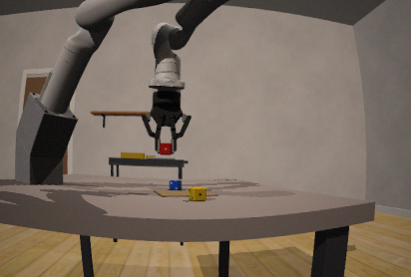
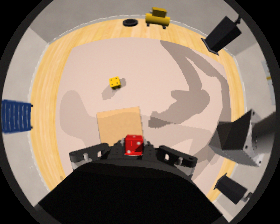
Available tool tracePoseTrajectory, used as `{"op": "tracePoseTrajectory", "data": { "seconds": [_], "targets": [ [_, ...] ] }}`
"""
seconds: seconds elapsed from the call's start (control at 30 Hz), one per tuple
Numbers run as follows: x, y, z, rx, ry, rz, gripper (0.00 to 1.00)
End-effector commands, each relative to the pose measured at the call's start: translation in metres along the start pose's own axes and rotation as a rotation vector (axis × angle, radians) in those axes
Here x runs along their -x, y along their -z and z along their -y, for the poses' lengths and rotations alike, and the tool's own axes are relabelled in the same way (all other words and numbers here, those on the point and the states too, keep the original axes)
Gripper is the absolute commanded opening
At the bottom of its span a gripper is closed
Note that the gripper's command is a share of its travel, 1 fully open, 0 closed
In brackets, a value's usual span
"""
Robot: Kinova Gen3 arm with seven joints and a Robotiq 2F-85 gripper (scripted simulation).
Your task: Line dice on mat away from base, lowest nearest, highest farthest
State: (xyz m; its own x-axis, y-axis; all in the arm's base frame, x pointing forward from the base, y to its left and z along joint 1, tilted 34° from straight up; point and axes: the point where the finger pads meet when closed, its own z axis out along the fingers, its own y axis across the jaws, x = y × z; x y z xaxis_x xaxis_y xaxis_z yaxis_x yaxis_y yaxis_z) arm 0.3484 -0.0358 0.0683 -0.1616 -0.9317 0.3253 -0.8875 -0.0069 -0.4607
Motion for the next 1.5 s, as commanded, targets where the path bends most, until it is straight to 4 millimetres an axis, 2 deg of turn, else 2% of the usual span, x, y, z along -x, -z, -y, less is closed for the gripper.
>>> {"op": "tracePoseTrajectory", "data": {
  "seconds": [0.0, 0.2, 0.47, 0.53, 0.83, 1.0, 1.47],
  "targets": [
    [0.0, -0.001, 0.0, 0.001, 0.005, -0.005, 0.26],
    [0.0, -0.006, 0.0, 0.003, 0.005, -0.004, 0.26],
    [0.001, -0.032, 0.003, -0.004, 0.006, 0.001, 0.26],
    [0.001, -0.032, 0.003, -0.004, 0.006, 0.001, 0.26],
    [0.0, -0.075, 0.003, -0.001, 0.006, -0.002, 0.26],
    [0.0, -0.091, 0.002, 0.003, 0.005, -0.005, 0.26],
    [0.0, -0.097, 0.002, 0.003, 0.005, -0.005, 0.26]
  ]
}}
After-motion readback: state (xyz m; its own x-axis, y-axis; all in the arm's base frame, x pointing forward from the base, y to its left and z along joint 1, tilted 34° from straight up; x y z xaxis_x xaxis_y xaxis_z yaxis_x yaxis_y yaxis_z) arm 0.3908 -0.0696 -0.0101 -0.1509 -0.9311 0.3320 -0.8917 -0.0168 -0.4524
